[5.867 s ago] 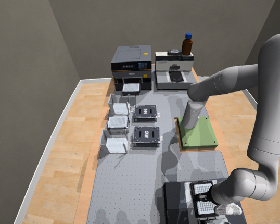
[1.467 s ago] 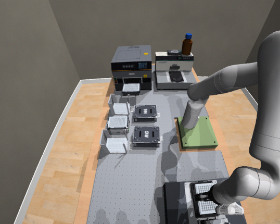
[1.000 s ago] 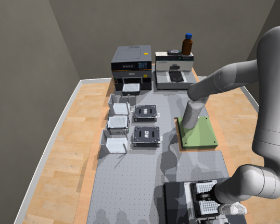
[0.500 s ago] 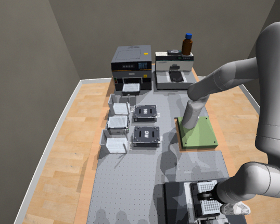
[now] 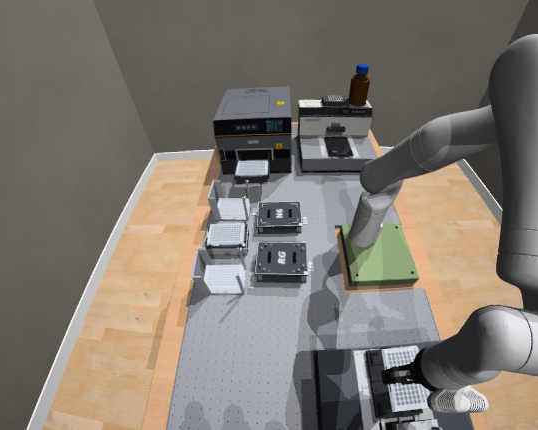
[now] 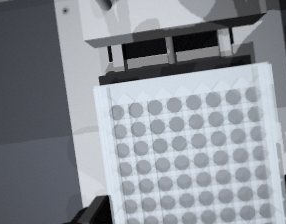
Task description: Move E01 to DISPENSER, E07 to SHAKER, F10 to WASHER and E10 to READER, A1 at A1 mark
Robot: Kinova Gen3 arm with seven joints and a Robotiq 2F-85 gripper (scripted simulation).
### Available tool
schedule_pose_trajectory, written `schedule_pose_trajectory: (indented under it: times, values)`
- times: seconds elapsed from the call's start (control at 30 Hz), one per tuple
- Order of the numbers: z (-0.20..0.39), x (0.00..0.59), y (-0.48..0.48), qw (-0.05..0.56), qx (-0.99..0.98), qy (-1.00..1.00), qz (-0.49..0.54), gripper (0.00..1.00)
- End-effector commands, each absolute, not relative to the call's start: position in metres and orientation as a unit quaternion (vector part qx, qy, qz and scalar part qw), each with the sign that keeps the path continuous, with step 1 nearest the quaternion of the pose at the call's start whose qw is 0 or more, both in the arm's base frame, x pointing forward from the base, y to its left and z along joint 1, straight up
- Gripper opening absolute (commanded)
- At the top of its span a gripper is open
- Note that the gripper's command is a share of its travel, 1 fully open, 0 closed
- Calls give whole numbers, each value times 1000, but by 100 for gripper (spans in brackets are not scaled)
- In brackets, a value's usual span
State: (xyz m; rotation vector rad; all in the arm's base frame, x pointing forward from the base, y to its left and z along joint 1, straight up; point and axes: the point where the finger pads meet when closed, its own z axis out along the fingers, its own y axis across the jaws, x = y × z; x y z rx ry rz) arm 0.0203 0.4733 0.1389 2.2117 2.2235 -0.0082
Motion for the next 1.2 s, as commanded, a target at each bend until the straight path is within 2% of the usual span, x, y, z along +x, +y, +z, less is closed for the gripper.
schedule_pose_trajectory:
  times: [0.0,1.17]
  values:
    - [143,20,474,2,705,709,-2,94]
    - [184,20,474,2,705,709,-2,94]
